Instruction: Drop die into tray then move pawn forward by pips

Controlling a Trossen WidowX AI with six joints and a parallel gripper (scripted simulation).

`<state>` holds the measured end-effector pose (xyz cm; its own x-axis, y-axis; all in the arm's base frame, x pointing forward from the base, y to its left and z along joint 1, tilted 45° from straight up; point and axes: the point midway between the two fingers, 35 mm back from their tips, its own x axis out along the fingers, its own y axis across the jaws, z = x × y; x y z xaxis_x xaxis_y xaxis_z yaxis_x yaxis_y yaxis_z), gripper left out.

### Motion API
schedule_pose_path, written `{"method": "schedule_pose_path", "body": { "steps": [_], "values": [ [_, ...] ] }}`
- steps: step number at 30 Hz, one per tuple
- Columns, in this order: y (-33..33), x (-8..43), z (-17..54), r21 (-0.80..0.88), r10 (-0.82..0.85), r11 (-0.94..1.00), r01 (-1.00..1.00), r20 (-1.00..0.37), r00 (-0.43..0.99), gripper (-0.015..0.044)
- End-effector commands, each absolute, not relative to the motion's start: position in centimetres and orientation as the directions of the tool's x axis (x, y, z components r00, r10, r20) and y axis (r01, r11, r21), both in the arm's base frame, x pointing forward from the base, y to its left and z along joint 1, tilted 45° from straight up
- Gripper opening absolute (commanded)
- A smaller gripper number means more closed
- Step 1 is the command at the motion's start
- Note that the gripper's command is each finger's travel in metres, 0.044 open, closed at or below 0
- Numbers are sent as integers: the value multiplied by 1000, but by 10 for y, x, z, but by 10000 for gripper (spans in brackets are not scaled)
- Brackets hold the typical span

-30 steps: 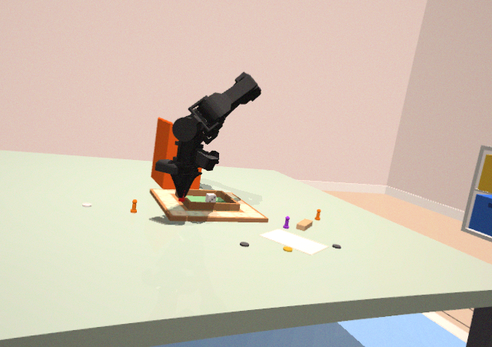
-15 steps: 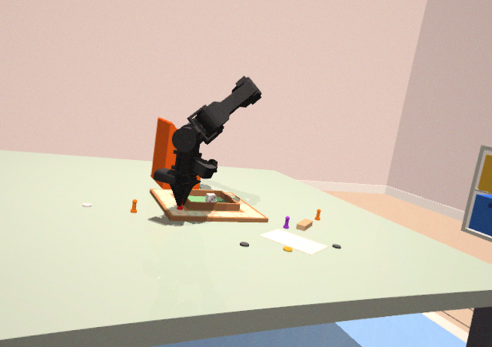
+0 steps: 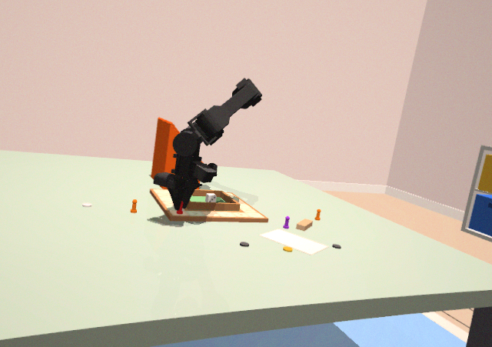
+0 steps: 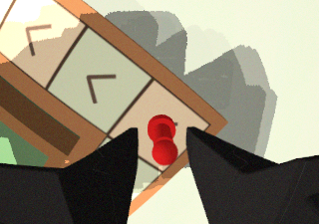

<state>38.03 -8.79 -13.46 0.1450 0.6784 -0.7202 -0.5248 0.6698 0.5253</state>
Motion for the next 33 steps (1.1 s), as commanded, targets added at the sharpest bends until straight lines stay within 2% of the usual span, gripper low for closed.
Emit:
{"method": "schedule_pose_path", "body": {
  "steps": [1,9,15,27,28,33],
  "values": [
    [-89,381,-134,523,677,671,-525,-721,147,236],
    [-123,373,-99,534,682,670,-516,-718,141,440],
    [-134,364,-82,543,680,678,-496,-720,141,440],
    [-103,235,10,670,679,734,-107,-722,133,440],
    [-120,278,-12,640,677,732,-232,-723,141,440],
    [-120,278,-12,640,677,732,-232,-723,141,440]
  ]
}}
